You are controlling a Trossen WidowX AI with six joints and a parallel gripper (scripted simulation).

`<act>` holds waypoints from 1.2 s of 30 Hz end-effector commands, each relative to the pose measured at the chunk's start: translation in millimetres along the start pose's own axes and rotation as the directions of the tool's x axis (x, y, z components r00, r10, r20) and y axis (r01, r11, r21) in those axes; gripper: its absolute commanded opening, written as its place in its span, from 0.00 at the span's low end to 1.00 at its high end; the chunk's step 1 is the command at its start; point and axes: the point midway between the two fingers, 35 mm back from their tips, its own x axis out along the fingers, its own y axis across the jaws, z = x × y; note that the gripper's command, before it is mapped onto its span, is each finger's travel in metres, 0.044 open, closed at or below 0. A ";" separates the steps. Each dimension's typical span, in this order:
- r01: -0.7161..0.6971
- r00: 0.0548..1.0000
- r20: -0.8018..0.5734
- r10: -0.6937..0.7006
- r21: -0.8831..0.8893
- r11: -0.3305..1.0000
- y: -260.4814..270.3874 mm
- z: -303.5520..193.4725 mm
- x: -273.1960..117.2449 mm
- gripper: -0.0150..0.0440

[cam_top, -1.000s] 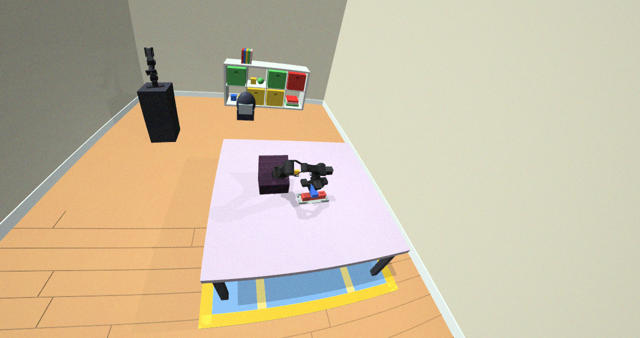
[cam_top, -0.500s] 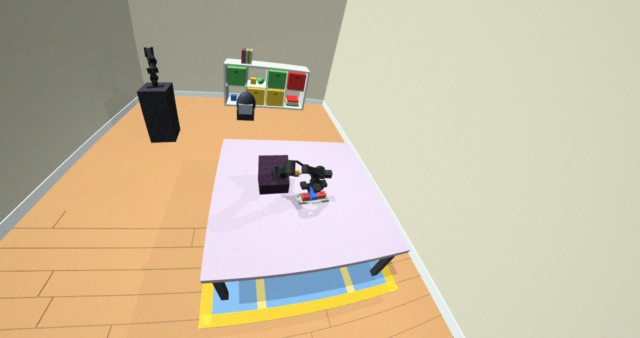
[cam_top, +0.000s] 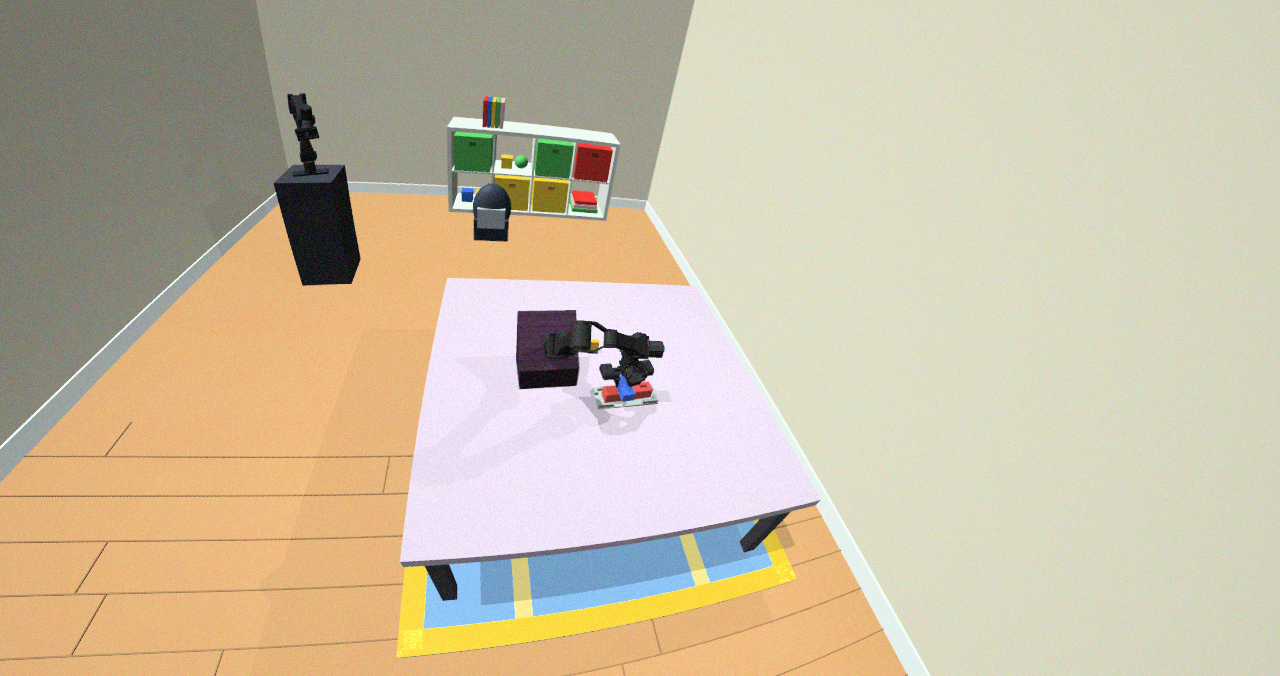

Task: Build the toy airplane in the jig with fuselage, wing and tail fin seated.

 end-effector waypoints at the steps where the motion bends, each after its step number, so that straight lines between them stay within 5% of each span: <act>1: 0.000 1.000 0.000 0.000 0.001 1.000 0.1 0.2 -0.3 0.40; 15: 0.000 1.000 0.000 0.000 0.001 1.000 0.1 0.2 -0.3 1.00; 22: 0.000 1.000 -0.001 0.000 0.001 1.000 0.5 0.1 -2.4 1.00; 29: -0.001 1.000 -0.007 0.001 -0.004 1.000 0.6 -0.3 -84.0 1.00; 36: -0.001 1.000 -0.006 0.001 -0.021 1.000 2.0 -2.9 -86.3 1.00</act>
